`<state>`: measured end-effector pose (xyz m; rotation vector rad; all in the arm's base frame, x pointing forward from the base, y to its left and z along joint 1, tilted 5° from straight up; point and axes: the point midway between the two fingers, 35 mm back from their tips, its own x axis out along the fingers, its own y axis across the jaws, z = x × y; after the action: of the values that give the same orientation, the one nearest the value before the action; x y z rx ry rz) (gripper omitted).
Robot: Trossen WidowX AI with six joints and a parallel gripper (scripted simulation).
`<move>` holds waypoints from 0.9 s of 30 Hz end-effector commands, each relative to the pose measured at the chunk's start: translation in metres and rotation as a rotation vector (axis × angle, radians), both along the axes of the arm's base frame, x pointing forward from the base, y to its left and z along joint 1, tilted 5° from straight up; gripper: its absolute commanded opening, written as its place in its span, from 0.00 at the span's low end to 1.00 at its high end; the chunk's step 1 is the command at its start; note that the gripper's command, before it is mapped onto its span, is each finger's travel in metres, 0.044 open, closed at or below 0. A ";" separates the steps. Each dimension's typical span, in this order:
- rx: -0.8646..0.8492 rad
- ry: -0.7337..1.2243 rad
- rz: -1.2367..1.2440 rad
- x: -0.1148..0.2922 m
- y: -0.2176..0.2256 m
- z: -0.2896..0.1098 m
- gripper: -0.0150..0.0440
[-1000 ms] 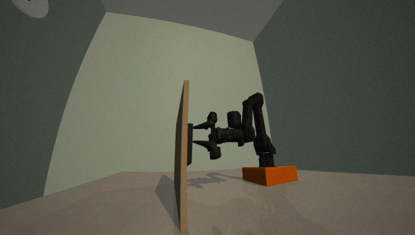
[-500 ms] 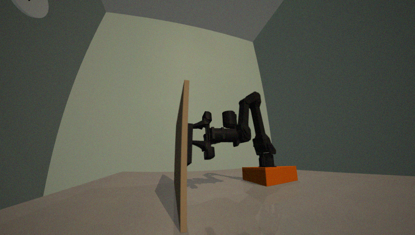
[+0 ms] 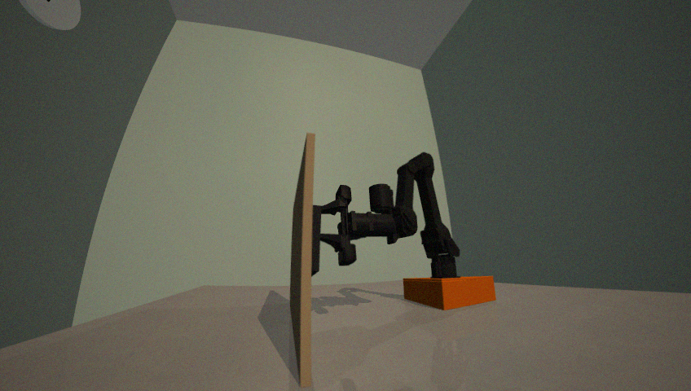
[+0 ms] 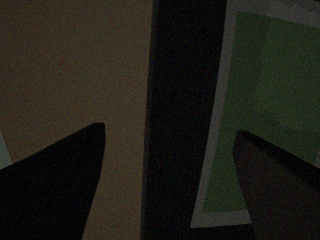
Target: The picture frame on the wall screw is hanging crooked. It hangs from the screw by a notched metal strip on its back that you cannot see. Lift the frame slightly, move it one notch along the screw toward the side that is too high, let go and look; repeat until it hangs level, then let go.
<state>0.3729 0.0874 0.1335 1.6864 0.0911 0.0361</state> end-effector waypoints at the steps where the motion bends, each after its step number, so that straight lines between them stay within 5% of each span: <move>1: -0.003 0.000 0.003 0.000 0.001 0.000 0.69; 17: -0.003 0.000 0.003 0.000 0.001 0.000 0.69; 23: -0.003 0.000 0.003 0.000 0.001 0.000 0.43; 27: -0.003 0.000 0.003 0.000 0.001 0.000 0.38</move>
<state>0.3731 0.0877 0.1334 1.6863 0.0919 0.0365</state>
